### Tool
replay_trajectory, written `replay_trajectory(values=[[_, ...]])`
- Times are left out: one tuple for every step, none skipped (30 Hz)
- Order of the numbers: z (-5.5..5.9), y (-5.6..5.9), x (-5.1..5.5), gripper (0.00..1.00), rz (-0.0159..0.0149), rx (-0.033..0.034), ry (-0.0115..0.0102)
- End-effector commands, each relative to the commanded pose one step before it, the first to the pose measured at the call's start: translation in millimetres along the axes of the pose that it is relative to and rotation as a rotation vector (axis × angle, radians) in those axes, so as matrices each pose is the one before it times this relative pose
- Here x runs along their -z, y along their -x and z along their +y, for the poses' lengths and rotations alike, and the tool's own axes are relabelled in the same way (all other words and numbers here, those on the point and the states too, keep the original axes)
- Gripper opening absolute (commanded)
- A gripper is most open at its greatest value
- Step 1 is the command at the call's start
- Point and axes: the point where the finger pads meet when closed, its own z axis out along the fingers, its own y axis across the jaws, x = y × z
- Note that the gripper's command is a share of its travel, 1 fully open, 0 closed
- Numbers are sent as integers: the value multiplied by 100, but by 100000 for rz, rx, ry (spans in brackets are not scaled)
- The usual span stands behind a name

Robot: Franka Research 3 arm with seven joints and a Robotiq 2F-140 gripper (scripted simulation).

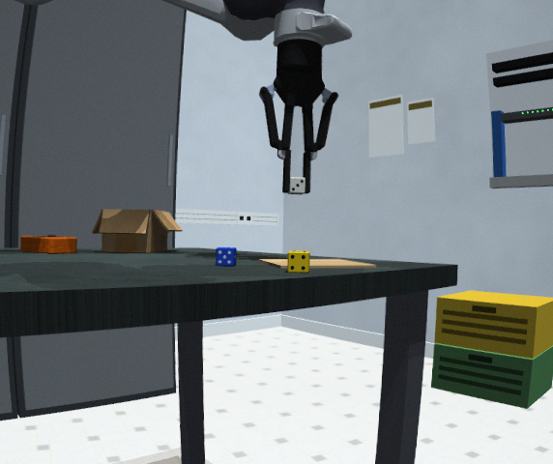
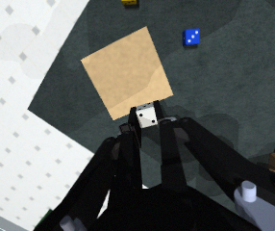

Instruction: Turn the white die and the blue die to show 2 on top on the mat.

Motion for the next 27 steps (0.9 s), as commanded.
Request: replay_trajectory(values=[[-116, -1223, 30, 21, -484, 17306, -2524], [161, -332, -32, 21, -20, 1114, 68], [182, -353, -36, 21, -24, 1205, 76], [0, 0, 0, 21, 0, 0, 0], [0, 0, 0, 21, 0, 0, 0], [263, -476, -53, 21, -37, 1657, 109], [487, -797, -101, 21, -78, 2868, 201], [233, -341, -48, 21, -41, 1276, 94], [25, -35, -5, 21, -4, 132, 10], [395, -536, -84, 21, -74, 2073, 158], [188, -236, -40, 21, -37, 946, 74], [272, -326, -58, 21, -56, 1333, 107], [93, -106, -20, 21, -20, 446, 36], [157, -175, -34, 21, -34, 742, 61], [25, -27, -5, 21, -5, 117, 10], [0, 0, 0, 21, 0, 0, 0], [0, 0, 0, 21, 0, 0, 0], [0, 0, 0, 21, 0, 0, 0], [0, 0, 0, 21, 0, 0, 0], [0, 0, 0, 21, 0, 0, 0], [0, 0, 0, 21, 0, 0, 0], [0, 0, 0, 21, 0, 0, 0], [0, 0, 0, 21, 0, 0, 0], [0, 0, 0, 21, 0, 0, 0], [0, 0, 0, 21, 0, 0, 0], [0, 0, 0, 21, 0, 0, 0], [0, 0, -2, 21, 0, 0, 0]])
